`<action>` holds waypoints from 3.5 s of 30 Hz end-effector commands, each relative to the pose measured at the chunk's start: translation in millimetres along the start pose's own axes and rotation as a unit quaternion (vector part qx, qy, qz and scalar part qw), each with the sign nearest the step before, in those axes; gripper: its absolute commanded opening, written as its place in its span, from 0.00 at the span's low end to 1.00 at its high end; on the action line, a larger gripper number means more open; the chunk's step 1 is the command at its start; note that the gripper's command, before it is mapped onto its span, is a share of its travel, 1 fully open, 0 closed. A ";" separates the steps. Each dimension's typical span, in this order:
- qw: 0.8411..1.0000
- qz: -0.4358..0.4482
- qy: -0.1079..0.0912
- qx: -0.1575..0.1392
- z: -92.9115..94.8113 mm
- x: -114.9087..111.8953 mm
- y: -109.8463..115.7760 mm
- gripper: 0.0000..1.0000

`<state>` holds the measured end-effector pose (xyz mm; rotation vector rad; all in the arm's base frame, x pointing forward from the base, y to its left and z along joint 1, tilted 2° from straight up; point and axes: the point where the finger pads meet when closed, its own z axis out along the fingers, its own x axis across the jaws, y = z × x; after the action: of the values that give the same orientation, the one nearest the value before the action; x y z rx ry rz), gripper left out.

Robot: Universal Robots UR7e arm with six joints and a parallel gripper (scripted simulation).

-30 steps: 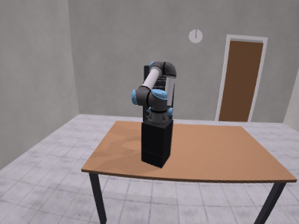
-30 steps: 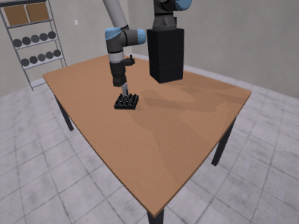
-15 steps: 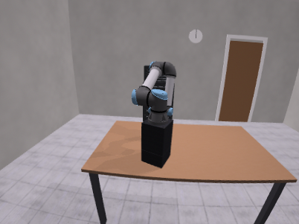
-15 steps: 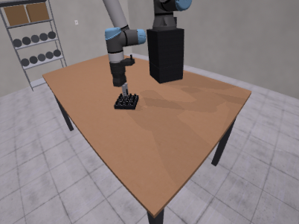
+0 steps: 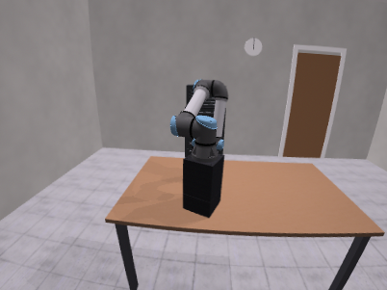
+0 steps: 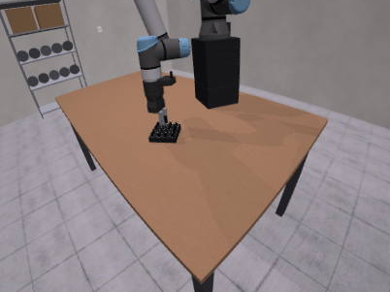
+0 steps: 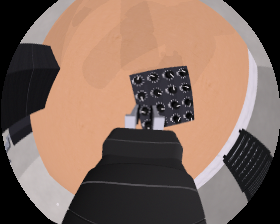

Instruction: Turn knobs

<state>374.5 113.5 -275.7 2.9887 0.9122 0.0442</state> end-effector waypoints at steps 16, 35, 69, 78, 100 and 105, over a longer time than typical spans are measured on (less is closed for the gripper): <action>1.000 0.000 0.001 0.000 -13.8 0.4 0.3 0.46; 1.000 0.000 0.001 0.000 -38.3 0.4 0.2 0.46; 1.000 0.000 0.001 0.000 -87.4 0.4 0.2 1.00; 1.000 0.000 0.001 0.000 -114.9 0.4 0.2 1.00; 1.000 0.000 0.001 0.000 -152.8 0.3 0.2 1.00; 1.000 0.000 0.001 0.000 -152.8 0.3 0.2 1.00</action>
<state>369.8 114.6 -123.9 2.9885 0.9122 0.0452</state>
